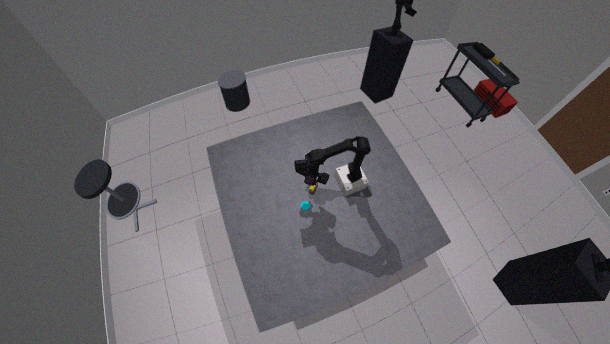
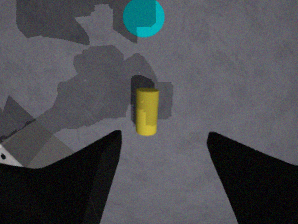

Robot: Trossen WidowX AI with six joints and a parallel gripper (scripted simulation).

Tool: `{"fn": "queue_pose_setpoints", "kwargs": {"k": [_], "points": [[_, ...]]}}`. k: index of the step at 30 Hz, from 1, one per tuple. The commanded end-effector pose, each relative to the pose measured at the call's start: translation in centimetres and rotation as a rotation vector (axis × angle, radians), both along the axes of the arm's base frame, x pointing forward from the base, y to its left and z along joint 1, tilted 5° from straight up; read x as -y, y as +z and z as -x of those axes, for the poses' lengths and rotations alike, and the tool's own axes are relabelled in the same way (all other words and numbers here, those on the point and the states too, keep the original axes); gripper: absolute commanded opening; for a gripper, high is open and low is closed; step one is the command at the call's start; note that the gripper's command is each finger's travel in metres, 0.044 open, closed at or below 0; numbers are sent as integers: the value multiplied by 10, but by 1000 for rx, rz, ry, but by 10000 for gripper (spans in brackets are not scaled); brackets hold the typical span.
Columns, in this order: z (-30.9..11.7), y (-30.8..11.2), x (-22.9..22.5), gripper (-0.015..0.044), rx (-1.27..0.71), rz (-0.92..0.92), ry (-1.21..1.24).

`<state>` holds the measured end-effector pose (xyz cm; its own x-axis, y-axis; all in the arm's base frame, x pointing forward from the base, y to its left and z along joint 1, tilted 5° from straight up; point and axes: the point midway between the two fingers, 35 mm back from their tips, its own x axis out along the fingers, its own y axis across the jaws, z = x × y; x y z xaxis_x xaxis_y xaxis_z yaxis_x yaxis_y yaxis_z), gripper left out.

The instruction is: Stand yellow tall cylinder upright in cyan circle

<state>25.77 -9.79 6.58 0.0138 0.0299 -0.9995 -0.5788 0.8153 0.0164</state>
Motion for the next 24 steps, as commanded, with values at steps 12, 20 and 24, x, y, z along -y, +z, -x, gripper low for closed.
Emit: {"fn": "queue_pose_setpoints", "kwargs": {"k": [12, 20, 24], "points": [[5, -101, -12, 309, -36, -29, -13], [8, -116, -14, 204, -37, -29, -13], [8, -116, -14, 105, -37, -29, -13]]}}
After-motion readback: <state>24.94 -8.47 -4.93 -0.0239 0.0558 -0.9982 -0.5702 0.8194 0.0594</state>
